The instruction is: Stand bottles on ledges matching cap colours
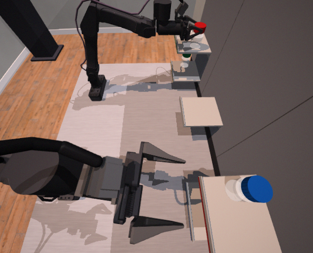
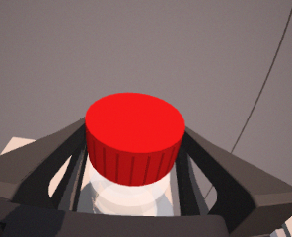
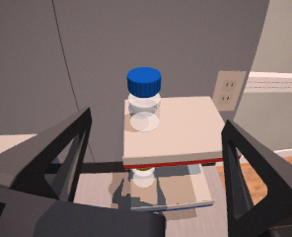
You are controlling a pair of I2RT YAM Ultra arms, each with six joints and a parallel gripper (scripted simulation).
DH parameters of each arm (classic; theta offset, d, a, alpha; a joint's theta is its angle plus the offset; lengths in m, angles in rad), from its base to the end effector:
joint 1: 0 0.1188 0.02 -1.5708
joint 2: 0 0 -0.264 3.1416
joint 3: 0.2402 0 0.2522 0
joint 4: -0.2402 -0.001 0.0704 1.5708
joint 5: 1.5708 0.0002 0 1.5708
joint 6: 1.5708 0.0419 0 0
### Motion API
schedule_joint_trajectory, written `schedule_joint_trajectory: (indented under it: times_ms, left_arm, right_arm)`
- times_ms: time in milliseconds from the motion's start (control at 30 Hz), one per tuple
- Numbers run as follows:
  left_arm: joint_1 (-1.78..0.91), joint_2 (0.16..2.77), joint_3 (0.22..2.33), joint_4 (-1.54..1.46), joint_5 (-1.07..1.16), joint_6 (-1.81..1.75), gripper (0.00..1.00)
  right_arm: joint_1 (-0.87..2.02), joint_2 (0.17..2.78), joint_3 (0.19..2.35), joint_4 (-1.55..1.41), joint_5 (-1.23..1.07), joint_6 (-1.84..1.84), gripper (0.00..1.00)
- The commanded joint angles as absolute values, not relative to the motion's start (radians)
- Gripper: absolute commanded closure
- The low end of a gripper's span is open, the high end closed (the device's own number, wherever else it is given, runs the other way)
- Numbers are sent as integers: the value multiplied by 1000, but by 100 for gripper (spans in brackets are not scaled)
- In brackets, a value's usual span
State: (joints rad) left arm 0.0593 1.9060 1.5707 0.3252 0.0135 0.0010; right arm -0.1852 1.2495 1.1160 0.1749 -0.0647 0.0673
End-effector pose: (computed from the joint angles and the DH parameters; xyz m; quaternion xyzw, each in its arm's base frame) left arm 0.4693 0.0283 0.3428 -0.0160 0.7105 0.0164 0.7033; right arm 0.2951 -0.0515 0.4006 0.0640 0.6894 -0.0201 0.7213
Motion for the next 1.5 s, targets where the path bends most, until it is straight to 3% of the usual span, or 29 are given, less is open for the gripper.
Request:
schedule_joint_trajectory:
  times_ms: [0, 33, 167, 300, 800, 1467]
  left_arm:
    - [56, 1884, 1585, 325, 14, -3, 47]
    - [56, 1884, 1585, 325, 14, -3, 49]
    - [58, 1882, 1583, 326, 22, -3, 94]
    - [58, 1878, 1615, 289, 22, -3, 50]
    - [59, 1913, 1861, 65, 25, -3, 50]
    - [63, 1790, 1770, 135, 27, -1, 50]
  right_arm:
    - [-181, 1237, 1140, 168, -61, 66, 0]
    - [-181, 1237, 1140, 168, -61, 66, 0]
    - [-181, 1237, 1140, 168, -61, 66, 0]
    - [-181, 1237, 1140, 168, -61, 66, 0]
    - [-181, 1237, 1140, 168, -61, 66, 0]
    - [-181, 1237, 1140, 168, -61, 66, 0]
